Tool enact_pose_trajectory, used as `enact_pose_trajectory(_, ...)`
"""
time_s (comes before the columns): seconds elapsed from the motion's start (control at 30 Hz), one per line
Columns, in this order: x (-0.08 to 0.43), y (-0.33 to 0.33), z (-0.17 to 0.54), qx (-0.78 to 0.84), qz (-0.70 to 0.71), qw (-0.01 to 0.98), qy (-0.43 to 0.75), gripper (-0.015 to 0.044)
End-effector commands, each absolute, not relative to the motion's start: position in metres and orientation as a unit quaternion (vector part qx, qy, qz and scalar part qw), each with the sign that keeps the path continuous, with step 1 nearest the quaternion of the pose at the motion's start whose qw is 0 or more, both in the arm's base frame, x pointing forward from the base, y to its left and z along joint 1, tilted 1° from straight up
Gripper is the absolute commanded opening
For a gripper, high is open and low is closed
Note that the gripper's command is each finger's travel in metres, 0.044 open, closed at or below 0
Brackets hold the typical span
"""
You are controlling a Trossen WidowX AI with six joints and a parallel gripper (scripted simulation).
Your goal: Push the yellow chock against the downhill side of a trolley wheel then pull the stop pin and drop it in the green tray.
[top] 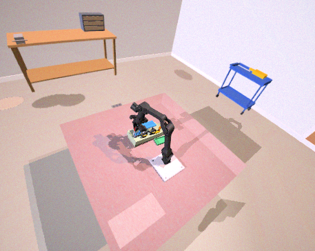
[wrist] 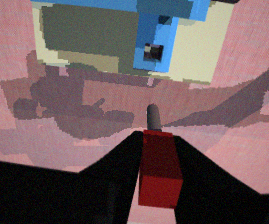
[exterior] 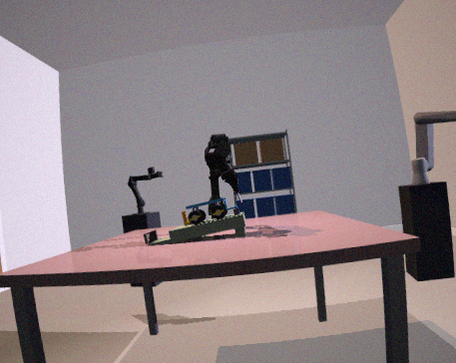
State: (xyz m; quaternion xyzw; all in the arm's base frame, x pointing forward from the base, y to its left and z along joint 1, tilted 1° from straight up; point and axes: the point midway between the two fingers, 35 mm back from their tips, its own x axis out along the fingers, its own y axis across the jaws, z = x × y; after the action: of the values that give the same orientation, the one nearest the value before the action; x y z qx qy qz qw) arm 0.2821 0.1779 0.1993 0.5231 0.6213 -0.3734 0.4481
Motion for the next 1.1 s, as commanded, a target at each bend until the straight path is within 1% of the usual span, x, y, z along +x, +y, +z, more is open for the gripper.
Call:
enact_pose_trajectory(0.0,0.27,0.176,0.2,0.524,-0.373,0.448,0.621,0.0)
enact_pose_trajectory(0.7,0.204,0.167,0.197,0.523,-0.375,0.446,0.622,0.0)
enact_pose_trajectory(0.87,0.204,0.165,0.197,0.523,-0.375,0.447,0.622,0.0)
enact_pose_trajectory(1.07,0.209,0.143,0.191,0.523,-0.375,0.447,0.621,0.0)
